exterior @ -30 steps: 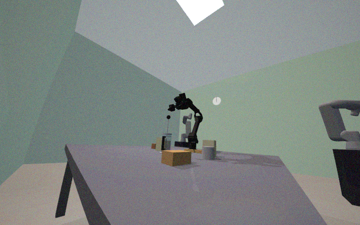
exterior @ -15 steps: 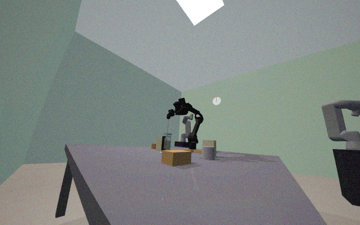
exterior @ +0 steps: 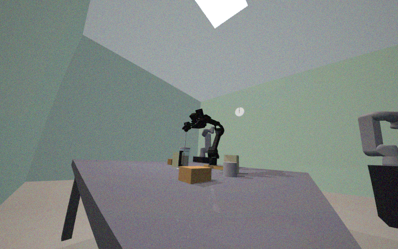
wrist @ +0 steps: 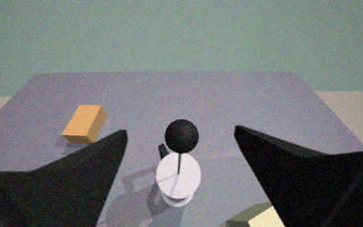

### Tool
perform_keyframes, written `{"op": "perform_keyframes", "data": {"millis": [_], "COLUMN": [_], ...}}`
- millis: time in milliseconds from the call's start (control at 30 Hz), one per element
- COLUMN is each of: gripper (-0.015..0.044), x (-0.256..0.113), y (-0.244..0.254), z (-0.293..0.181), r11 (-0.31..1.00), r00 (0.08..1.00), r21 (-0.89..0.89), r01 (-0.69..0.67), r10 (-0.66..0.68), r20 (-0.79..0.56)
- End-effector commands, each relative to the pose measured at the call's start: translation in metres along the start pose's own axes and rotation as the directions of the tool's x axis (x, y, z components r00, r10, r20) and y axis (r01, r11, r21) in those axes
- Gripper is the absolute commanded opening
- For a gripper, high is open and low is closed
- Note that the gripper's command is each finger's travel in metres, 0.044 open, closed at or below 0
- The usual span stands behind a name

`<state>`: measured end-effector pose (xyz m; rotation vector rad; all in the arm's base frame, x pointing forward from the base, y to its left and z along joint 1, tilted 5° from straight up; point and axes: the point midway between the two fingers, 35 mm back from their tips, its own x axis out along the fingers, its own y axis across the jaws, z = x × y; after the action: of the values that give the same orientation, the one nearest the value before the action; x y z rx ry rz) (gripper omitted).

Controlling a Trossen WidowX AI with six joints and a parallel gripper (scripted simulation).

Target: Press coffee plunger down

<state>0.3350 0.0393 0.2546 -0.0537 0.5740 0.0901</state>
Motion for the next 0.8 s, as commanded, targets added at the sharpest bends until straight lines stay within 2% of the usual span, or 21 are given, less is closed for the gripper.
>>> {"op": "perform_keyframes", "data": {"millis": [0,167,567,767], "gripper": [0.0440,0.0440,0.0125,0.0121], "x": [0.0079,0.0135,0.0135,0.0135], "y": [0.0000,-0.0001,-0.0001,-0.0001], "z": [-0.0033,-0.0037,-0.0037,-0.0037], "r11": [1.000,1.000,1.000,1.000], "r00": [1.000,1.000,1.000,1.000], "r21": [0.003,0.003,0.003,0.003], "r01": [0.000,0.000,0.000,0.000], "r10": [0.000,0.000,0.000,0.000], "r20": [-0.010,-0.010,-0.010,-0.010]}}
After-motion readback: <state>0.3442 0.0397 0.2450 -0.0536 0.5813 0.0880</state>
